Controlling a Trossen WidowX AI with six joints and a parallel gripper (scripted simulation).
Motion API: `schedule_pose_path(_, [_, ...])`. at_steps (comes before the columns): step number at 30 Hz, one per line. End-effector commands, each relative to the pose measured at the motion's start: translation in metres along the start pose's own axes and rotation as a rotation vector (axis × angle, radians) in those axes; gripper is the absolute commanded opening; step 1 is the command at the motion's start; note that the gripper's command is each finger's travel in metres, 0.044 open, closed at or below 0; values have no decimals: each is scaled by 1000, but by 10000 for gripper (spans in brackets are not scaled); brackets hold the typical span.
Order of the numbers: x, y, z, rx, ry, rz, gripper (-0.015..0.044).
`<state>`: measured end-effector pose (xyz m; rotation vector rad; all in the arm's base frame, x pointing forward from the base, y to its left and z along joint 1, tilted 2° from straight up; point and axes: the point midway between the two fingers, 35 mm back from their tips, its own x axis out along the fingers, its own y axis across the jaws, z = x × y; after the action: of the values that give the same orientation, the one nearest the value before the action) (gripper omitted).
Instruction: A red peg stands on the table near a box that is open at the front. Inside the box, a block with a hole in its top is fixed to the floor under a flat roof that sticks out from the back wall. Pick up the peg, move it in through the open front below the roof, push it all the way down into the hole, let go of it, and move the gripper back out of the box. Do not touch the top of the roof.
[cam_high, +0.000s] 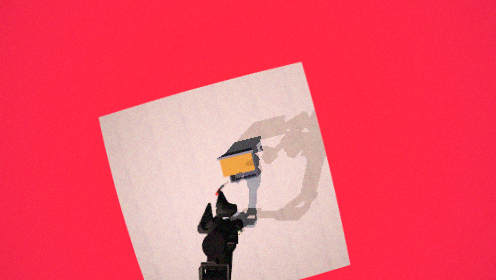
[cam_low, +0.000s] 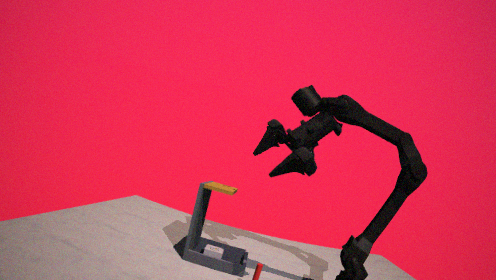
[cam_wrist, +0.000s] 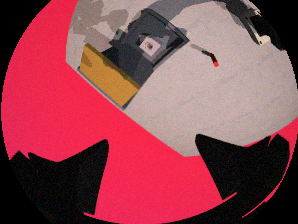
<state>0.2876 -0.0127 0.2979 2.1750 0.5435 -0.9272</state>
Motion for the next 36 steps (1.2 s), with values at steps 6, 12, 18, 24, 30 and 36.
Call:
schedule_pose_path(6, [-15,-29,-14,233,74,-97,440])
schedule_pose_path(12, [-25,-48,-21,394,107,-176,440])
schedule_pose_path(18, [-30,-56,-24,460,116,-212,440])
schedule_pose_path(24, [-20,-59,-20,460,117,-211,440])
schedule_pose_path(30, [-3,-63,-13,460,117,-211,440])
schedule_pose_path(36, [13,-69,-5,460,117,-211,440])
